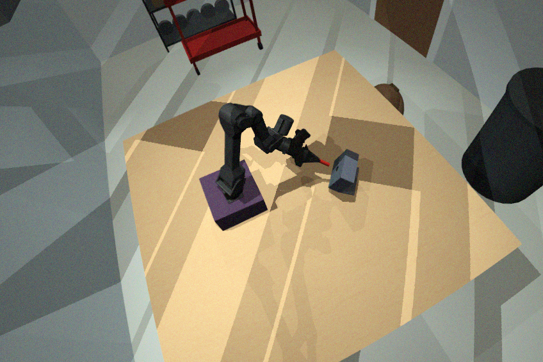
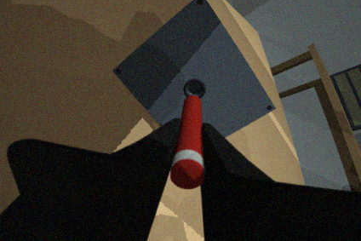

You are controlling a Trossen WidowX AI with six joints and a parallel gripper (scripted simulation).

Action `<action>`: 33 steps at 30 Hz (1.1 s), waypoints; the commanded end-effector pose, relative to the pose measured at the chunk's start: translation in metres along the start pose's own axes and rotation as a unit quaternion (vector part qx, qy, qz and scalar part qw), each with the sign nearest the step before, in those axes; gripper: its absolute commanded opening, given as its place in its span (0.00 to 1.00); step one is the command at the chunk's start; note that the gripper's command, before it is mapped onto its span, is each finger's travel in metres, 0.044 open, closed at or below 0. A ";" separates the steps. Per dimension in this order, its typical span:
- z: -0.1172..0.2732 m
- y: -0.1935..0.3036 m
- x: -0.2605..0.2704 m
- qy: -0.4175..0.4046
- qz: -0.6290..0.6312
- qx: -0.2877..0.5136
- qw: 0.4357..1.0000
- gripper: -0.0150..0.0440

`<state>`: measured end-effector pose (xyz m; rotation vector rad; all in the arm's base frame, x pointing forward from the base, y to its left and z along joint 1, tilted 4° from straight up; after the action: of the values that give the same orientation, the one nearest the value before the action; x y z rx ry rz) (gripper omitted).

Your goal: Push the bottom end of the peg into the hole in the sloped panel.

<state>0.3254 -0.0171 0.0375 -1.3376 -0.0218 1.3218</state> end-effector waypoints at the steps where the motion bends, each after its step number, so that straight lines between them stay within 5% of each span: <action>1: -0.003 0.001 0.000 0.000 0.002 -0.003 1.000 0.25; 33: -0.027 0.005 -0.002 0.004 0.000 -0.005 1.000 0.25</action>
<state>0.3404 -0.0382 0.0261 -1.3527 -0.0234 1.3181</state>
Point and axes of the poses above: the point midway between the two fingers, 35 mm back from their tips, its own z axis back along the fingers, its own x axis across the jaws, y = z × x, the point moved 1 cm from there along z, back along the fingers
